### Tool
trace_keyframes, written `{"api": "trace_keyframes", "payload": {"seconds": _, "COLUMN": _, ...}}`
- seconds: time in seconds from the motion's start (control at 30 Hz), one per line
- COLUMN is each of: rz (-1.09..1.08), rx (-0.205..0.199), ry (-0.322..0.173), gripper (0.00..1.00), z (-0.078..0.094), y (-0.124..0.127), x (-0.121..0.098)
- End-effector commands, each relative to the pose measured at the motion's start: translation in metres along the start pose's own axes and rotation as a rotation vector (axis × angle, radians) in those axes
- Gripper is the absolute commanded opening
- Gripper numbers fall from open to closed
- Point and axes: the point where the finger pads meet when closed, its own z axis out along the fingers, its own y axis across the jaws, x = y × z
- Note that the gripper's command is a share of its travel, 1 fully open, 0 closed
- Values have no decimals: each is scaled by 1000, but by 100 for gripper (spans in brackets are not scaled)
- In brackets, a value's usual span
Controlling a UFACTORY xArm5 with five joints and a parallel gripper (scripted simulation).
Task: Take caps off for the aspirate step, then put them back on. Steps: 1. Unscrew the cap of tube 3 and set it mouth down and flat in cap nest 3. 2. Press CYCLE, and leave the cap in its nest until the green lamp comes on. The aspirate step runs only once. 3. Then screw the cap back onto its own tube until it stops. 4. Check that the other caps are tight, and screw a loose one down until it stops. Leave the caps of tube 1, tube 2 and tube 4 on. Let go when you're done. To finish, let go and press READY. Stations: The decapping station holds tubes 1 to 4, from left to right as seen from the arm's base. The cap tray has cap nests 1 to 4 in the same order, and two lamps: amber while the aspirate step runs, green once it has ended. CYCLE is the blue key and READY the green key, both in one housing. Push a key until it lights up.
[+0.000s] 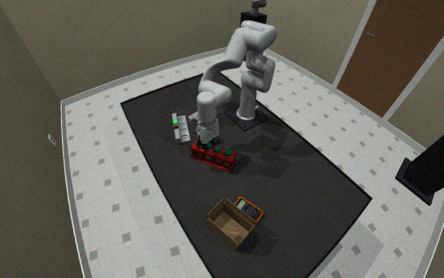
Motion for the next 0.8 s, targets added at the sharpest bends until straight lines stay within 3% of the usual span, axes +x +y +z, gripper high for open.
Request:
{"api": "trace_keyframes", "payload": {"seconds": 0.0, "rz": 231, "rx": 4, "ry": -2, "gripper": 0, "z": -1, "y": -1, "x": -1}}
{"api": "trace_keyframes", "payload": {"seconds": 0.13, "rz": 360, "rx": 4, "ry": -2, "gripper": 0, "z": -1, "y": -1, "x": -1}}
{"api": "trace_keyframes", "payload": {"seconds": 0.33, "rz": 360, "rx": 4, "ry": -2, "gripper": 0, "z": -1, "y": -1, "x": -1}}
{"api": "trace_keyframes", "payload": {"seconds": 0.37, "rz": 360, "rx": 4, "ry": -2, "gripper": 46, "z": -1, "y": -1, "x": -1}}
{"api": "trace_keyframes", "payload": {"seconds": 0.77, "rz": 360, "rx": 4, "ry": -2, "gripper": 46, "z": -1, "y": -1, "x": -1}}
